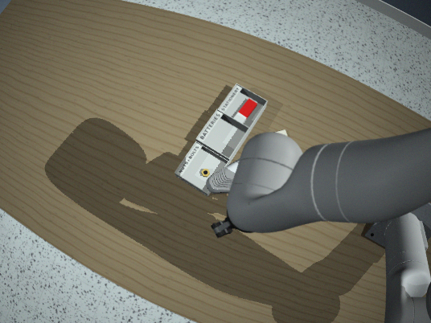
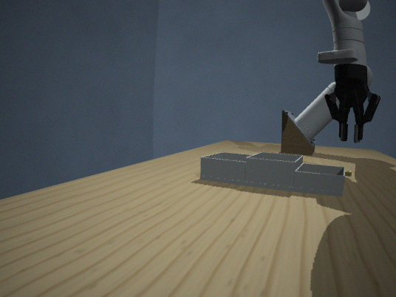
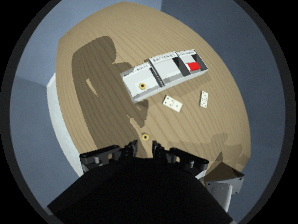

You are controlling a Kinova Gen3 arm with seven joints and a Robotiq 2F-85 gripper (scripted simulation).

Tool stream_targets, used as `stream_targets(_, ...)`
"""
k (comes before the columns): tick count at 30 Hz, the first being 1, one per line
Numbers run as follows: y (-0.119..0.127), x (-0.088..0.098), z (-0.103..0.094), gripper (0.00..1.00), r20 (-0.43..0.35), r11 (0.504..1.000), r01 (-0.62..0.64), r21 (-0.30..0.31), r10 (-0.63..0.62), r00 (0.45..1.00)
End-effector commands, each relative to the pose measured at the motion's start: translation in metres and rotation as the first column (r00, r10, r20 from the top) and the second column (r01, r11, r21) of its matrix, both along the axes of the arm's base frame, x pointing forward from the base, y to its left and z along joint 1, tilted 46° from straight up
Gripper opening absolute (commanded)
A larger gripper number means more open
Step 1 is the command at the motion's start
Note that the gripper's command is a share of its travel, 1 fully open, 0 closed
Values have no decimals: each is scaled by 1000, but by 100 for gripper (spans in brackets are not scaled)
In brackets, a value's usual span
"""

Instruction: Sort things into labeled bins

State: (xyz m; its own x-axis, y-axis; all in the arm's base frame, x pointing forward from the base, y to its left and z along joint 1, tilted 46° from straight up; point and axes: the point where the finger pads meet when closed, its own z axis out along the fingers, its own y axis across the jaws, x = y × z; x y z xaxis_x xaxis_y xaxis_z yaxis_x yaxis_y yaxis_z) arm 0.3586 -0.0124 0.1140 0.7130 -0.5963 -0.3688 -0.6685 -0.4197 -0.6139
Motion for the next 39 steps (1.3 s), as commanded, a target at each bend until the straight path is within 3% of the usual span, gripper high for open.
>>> stream_targets(1,0,0,0,31,1,1000,1,-1,-1,1000)
stream_targets(11,0,0,0,31,1,1000,1,-1,-1,1000)
stream_targets(27,41,10,-37,31,1,1000,1,-1,-1,1000)
stream_targets(39,40,11,-37,31,1,1000,1,-1,-1,1000)
